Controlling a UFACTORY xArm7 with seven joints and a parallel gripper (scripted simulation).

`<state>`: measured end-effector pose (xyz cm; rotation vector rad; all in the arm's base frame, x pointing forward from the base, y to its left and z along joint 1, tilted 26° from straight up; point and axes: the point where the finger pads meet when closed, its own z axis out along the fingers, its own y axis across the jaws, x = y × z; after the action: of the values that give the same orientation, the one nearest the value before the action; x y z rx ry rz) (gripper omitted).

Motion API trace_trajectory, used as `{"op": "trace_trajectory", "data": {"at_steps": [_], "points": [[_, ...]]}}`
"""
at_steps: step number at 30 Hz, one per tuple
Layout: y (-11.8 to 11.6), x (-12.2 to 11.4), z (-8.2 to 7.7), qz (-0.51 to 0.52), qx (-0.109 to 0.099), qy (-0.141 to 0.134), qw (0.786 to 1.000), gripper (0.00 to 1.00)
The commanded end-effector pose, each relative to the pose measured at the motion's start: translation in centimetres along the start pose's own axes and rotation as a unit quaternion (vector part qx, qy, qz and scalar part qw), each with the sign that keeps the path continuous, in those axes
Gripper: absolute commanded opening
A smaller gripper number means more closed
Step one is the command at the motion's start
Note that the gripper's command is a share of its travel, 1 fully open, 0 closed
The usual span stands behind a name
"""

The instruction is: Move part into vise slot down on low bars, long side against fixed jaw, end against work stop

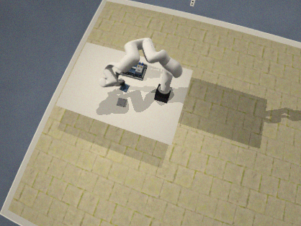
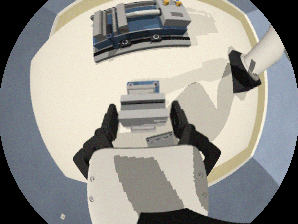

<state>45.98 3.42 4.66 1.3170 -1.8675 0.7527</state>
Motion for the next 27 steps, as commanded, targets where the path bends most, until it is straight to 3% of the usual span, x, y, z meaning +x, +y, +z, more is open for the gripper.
{"op": "trace_trajectory", "data": {"at_steps": [1,27], "points": [[-0.11,-0.06,-0.18,0.001,0.0,0.025,1.0,0.89],[-0.11,-0.23,-0.16,0.001,0.0,0.101,0.995,0.89]]}}
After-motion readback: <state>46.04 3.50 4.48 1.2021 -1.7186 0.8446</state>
